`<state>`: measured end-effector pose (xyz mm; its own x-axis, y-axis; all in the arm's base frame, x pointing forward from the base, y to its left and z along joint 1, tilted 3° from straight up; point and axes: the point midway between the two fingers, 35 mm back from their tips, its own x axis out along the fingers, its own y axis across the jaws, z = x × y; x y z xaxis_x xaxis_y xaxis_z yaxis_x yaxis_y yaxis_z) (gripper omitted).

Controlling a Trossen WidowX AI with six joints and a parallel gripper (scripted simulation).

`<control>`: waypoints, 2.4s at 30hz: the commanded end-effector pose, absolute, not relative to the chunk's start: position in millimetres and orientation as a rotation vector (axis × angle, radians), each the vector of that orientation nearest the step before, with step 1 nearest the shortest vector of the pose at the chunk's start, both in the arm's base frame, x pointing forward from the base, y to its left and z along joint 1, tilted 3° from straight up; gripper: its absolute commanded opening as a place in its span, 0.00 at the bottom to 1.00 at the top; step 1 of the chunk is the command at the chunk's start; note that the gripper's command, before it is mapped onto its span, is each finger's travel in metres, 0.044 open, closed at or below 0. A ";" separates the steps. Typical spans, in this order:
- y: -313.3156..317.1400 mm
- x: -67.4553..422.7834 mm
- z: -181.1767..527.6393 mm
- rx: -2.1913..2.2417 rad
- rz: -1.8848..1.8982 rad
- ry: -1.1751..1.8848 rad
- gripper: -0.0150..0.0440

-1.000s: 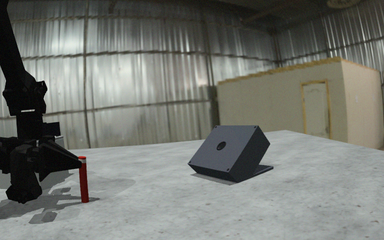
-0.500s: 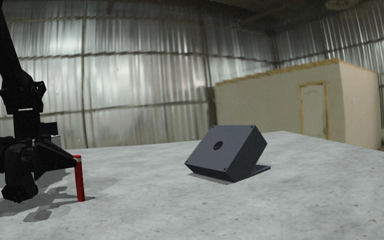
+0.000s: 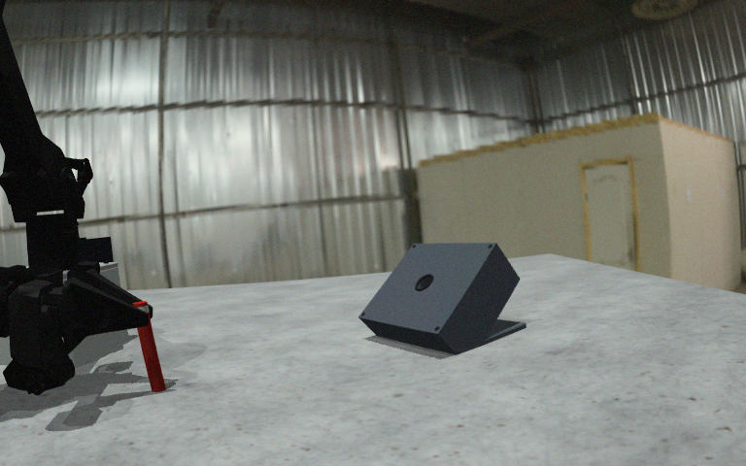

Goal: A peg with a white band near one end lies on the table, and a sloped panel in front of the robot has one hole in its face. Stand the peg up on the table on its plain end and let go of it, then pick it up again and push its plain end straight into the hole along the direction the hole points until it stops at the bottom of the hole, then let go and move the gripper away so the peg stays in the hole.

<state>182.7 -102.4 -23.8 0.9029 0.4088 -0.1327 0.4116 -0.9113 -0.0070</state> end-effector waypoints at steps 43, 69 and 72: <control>-102.4 182.7 -23.8 3.043 -0.206 0.657 0.74; -114.3 180.2 83.7 3.041 -0.207 0.655 1.00; -108.5 177.2 115.1 3.041 -0.207 0.655 1.00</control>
<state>182.2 -113.7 52.7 0.9045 0.4065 -0.1289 0.4071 -0.9131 -0.0230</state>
